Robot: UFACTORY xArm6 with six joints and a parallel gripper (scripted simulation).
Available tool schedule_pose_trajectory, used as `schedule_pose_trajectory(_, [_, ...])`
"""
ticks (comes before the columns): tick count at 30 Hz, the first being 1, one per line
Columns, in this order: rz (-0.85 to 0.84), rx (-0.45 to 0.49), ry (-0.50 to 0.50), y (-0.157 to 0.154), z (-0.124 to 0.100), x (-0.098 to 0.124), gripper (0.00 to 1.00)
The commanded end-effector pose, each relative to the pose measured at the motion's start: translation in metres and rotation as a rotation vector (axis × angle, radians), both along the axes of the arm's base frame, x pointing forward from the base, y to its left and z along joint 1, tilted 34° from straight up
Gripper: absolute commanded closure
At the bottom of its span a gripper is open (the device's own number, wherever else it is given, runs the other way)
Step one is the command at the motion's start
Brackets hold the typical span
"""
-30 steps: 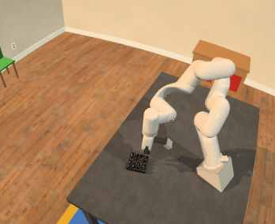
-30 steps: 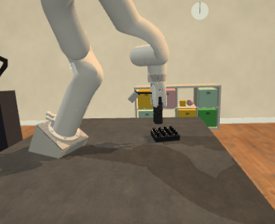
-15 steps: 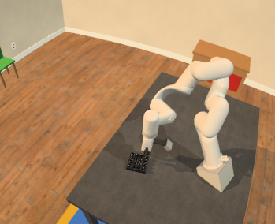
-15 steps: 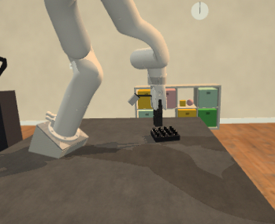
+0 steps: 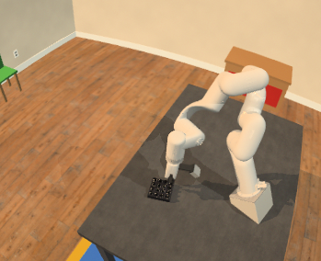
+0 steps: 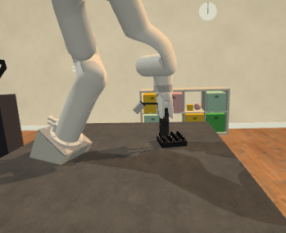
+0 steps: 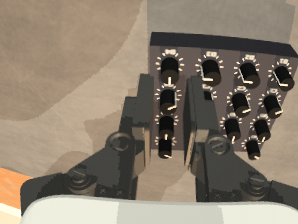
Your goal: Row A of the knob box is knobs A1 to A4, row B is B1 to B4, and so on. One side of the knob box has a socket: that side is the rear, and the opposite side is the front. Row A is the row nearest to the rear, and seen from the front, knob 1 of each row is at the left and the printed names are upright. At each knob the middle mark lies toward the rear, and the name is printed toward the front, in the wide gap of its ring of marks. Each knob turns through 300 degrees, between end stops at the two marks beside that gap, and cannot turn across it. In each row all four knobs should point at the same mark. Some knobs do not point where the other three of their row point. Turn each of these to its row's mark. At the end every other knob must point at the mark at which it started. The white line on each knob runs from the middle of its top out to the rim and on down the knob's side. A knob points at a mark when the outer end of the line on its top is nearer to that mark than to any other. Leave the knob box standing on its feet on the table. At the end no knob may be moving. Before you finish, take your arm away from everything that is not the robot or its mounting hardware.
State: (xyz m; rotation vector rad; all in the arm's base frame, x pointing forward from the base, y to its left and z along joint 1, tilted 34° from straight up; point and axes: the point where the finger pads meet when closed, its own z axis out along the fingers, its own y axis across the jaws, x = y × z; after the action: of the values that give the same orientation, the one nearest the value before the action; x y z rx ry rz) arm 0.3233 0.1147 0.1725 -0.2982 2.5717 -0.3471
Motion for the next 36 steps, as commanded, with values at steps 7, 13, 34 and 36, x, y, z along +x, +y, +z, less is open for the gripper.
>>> schedule_pose_trajectory(7, [0.0, 0.001, -0.002, -0.0011, -0.0071, 0.0054, 0.81])
schedule_pose_trajectory(13, [0.0, 0.001, -0.002, -0.0015, -0.0087, 0.0064, 0.81])
schedule_pose_trajectory(34, [0.0, 0.001, -0.002, -0.0017, -0.0097, 0.007, 0.81])
schedule_pose_trajectory(36, [0.0, 0.001, -0.002, -0.0017, -0.0097, 0.007, 0.81])
